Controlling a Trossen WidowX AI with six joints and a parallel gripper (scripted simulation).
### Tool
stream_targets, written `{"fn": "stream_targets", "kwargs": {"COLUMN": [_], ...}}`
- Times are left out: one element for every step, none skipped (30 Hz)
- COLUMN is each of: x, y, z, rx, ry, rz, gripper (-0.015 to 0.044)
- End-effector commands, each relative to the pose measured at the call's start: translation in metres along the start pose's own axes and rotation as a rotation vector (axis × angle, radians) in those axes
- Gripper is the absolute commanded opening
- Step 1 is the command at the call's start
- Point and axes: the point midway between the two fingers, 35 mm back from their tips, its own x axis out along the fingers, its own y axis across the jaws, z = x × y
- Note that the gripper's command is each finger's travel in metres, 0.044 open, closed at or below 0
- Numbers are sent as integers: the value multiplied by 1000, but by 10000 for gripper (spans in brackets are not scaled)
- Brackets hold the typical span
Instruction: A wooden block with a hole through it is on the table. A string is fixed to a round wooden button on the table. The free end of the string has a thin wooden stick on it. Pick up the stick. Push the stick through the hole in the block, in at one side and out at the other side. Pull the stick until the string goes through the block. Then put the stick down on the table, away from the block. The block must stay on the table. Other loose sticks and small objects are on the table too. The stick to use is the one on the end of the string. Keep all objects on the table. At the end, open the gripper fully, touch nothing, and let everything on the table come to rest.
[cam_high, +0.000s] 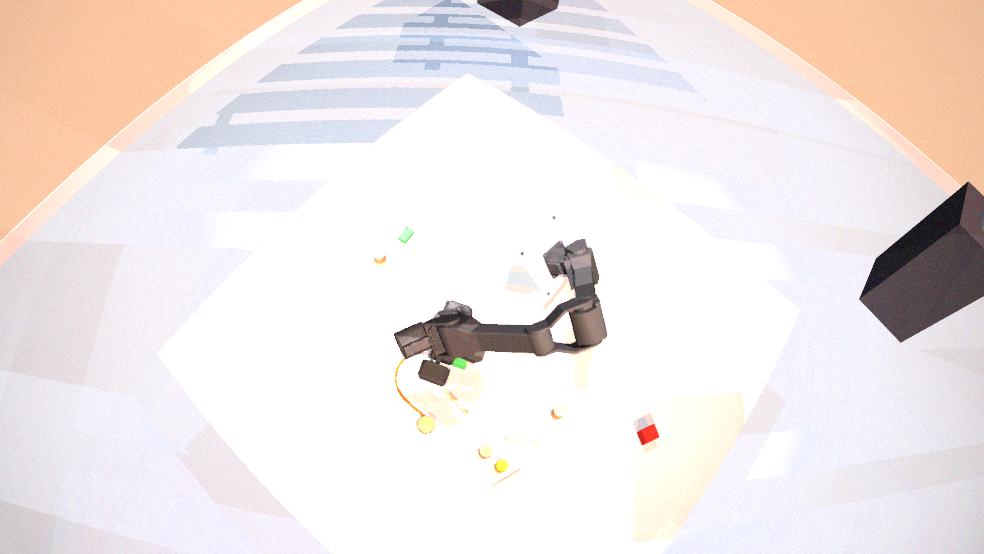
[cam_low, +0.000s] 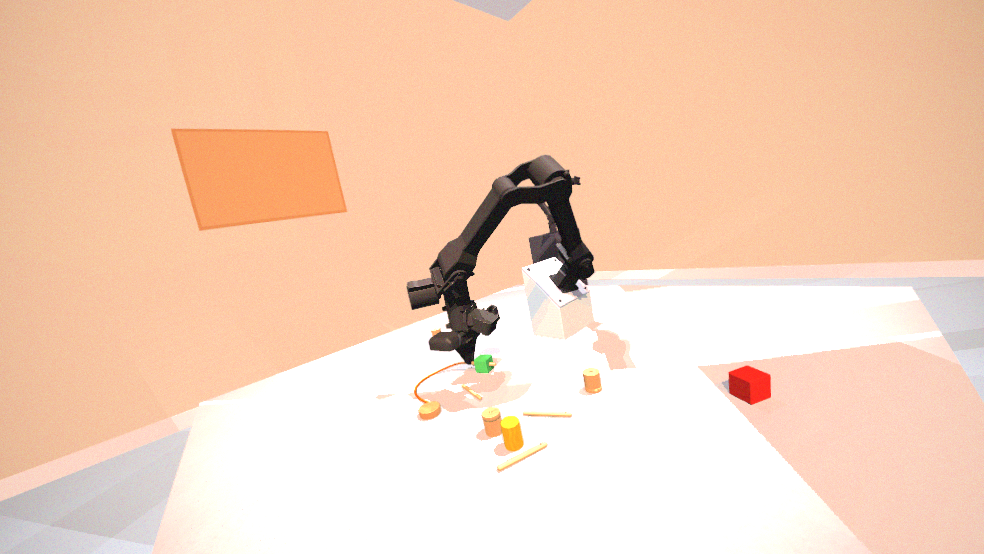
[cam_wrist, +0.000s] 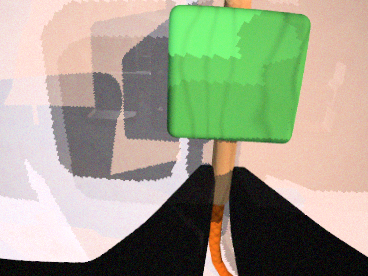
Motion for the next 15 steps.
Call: {"fn": "stream_targets", "kwargs": {"x": [0,0,0,0,0,0,0,0,0,0,0,0,0,0,-3], "y": [1,1,1,1,1,1,1,0,0,0,0,0,0,0,0], "z": [7,9,10,11,11,12,11,8,8,8,8,8,8,8,8], "rx": [4,4,4,4,4,4,4,0,0,0,0,0,0,0,0], "ry": [-4,-4,-4,-4,-4,-4,-4,-1,-1,-1,-1,-1,-1,-1,0], "rz": [-3,-3,-3,-3,-3,-3,-3,0,0,0,0,0,0,0,0], "gripper": [0,0,0,0,0,0,0,26,53,79,105,121,121,121,121]}}
